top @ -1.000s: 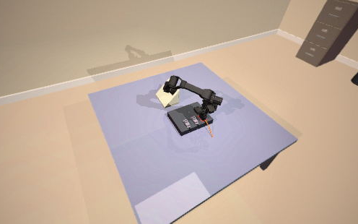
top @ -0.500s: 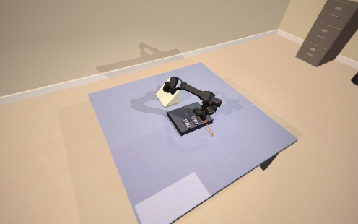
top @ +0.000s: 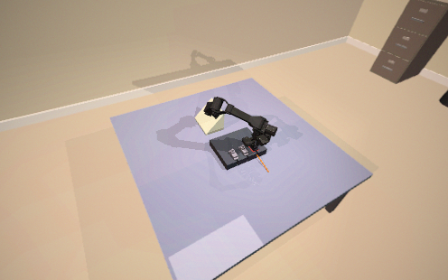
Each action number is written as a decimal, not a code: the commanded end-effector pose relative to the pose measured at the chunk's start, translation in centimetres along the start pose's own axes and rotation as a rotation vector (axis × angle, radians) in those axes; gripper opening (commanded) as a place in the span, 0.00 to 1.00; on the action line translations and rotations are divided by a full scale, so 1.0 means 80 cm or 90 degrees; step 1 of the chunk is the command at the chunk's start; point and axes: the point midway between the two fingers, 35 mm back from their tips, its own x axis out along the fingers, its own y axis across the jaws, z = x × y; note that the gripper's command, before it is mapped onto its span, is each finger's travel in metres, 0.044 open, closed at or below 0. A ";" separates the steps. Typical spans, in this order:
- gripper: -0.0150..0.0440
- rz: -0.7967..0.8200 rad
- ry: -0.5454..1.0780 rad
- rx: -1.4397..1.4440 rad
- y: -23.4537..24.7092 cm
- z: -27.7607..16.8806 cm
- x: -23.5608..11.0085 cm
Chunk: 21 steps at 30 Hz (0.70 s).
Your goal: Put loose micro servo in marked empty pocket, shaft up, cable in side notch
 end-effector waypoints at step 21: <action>0.57 -0.002 -0.004 -0.004 0.002 -0.002 -0.015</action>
